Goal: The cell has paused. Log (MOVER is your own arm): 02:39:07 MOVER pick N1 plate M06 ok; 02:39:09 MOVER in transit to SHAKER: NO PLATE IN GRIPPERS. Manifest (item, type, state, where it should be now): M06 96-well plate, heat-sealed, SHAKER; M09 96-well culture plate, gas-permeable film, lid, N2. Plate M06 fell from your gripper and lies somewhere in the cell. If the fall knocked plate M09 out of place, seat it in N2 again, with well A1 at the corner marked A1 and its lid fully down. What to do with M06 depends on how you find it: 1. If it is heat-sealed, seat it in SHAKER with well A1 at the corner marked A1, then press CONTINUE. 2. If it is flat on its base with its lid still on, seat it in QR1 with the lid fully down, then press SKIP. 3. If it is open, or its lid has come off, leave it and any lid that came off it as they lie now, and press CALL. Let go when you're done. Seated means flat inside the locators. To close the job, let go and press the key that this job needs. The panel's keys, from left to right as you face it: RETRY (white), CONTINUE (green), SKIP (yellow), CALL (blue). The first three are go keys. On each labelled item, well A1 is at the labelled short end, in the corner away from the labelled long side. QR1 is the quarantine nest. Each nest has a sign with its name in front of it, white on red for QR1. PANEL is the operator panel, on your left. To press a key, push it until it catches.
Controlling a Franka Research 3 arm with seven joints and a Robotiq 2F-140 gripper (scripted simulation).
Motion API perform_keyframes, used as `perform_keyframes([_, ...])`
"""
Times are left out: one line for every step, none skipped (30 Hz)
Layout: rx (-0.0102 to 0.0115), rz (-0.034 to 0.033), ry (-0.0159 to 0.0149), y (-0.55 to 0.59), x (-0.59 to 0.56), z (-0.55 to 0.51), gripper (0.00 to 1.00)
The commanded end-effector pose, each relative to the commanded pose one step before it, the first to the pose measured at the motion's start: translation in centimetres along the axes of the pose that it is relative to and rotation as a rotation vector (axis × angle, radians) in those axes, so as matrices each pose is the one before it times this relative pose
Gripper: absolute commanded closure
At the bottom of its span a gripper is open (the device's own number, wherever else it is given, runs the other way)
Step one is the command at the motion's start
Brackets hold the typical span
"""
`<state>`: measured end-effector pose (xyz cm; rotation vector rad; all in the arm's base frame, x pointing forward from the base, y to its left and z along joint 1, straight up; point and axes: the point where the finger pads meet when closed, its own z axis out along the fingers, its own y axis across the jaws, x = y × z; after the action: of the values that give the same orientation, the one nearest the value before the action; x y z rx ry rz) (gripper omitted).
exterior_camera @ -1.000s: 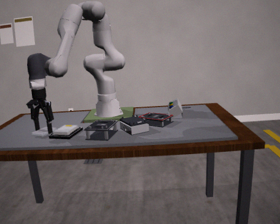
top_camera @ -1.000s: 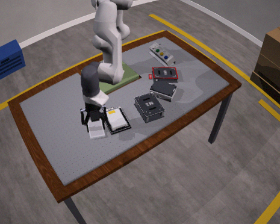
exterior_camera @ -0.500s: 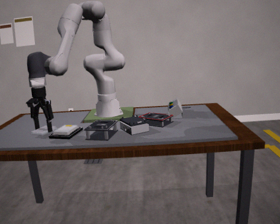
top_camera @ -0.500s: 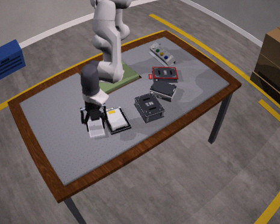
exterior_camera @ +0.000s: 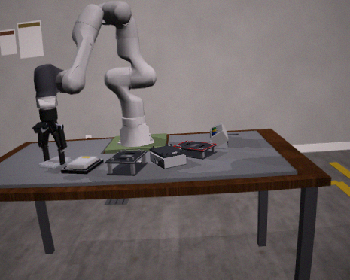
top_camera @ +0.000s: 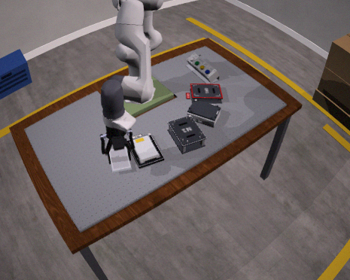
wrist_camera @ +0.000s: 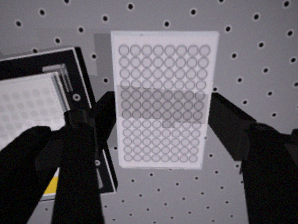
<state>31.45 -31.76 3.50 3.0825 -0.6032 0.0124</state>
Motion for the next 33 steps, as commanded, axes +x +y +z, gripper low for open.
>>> perform_keyframes([0.0022, 0.00885, -0.00222, -0.123, -0.079, -0.056, 0.9])
perform_keyframes([0.0, 0.0, 0.0, 0.0, 0.0, 0.0, 0.9])
perform_keyframes([0.0, 0.0, 0.0, 0.0, 0.0, 0.0, 0.9])
perform_keyframes([0.0, 0.0, 0.0, 0.0, 0.0, -0.001, 0.9])
perform_keyframes([0.0, 0.0, 0.0, 0.0, 0.0, -0.003, 0.9])
perform_keyframes([0.0, 0.0, 0.0, 0.0, 0.0, 0.0, 0.9])
perform_keyframes([0.0, 0.0, 0.0, 0.0, 0.0, 0.0, 0.9])
perform_keyframes([0.0, 0.0, 0.0, 0.0, 0.0, -0.006, 0.9])
perform_keyframes([0.0, 0.0, 0.0, 0.0, 0.0, -0.01, 0.9])
perform_keyframes([0.0, 0.0, 0.0, 0.0, 0.0, -0.014, 0.9])
perform_keyframes([0.00001, 0.0, 0.0, 0.0, 0.0, -0.019, 0.9])
perform_keyframes([0.00001, 0.0, 0.0, 0.0, 0.0, -0.025, 0.9])
perform_keyframes([0.00001, 0.0, 0.0, 0.0, 0.0, -0.031, 0.9])
perform_keyframes([0.00001, 0.0, 0.0, 0.0, 0.0, -0.038, 0.9])
perform_keyframes([0.0, 0.0, 0.0, 0.0, 0.0, -0.045, 0.9])
perform_keyframes([0.0, 0.0, 0.0, 0.0, 0.0, -0.052, 0.9])
perform_keyframes([0.0, 0.0, 0.0, 0.0, 0.0, -0.06, 0.9])
perform_keyframes([-0.00001, 0.0, 0.0, 0.0, 0.0, -0.067, 0.9])
perform_keyframes([-0.00002, 0.00001, 0.0, 0.001, -0.001, -0.075, 0.9])
perform_keyframes([0.0, 0.0, 0.0, 0.0, 0.0, -0.084, 0.9])
perform_keyframes([0.00002, -0.00001, 0.0, -0.001, 0.001, -0.093, 0.9])
perform_keyframes([0.00001, 0.0, 0.0, 0.0, 0.0, -0.101, 0.9])
perform_keyframes([0.0, 0.0, 0.0, 0.0, 0.0, 0.0, 0.9])
perform_keyframes([0.0, 0.0, 0.0, 0.0, 0.0, 0.0, 0.9])
perform_keyframes([-0.00001, 0.0, 0.0, 0.0, 0.0, -0.11, 0.9])
perform_keyframes([-0.00003, 0.00001, 0.0, 0.001, -0.001, -0.118, 0.9])
perform_keyframes([0.00002, -0.00001, 0.0, -0.001, 0.001, -0.127, 0.9])
perform_keyframes([0.00002, -0.00001, 0.0, -0.001, 0.0, -0.136, 0.9])
perform_keyframes([-0.00001, 0.00001, 0.0, 0.001, 0.0, -0.144, 0.9])
perform_keyframes([-0.00002, 0.00001, 0.0, 0.001, -0.001, -0.152, 0.9])
perform_keyframes([0.00003, -0.00001, 0.0, -0.001, 0.001, -0.161, 0.9])
perform_keyframes([-0.00001, 0.0, 0.0, 0.0, 0.0, -0.169, 0.9])
perform_keyframes([-0.00001, 0.0, 0.0, 0.0, 0.0, -0.176, 0.9])
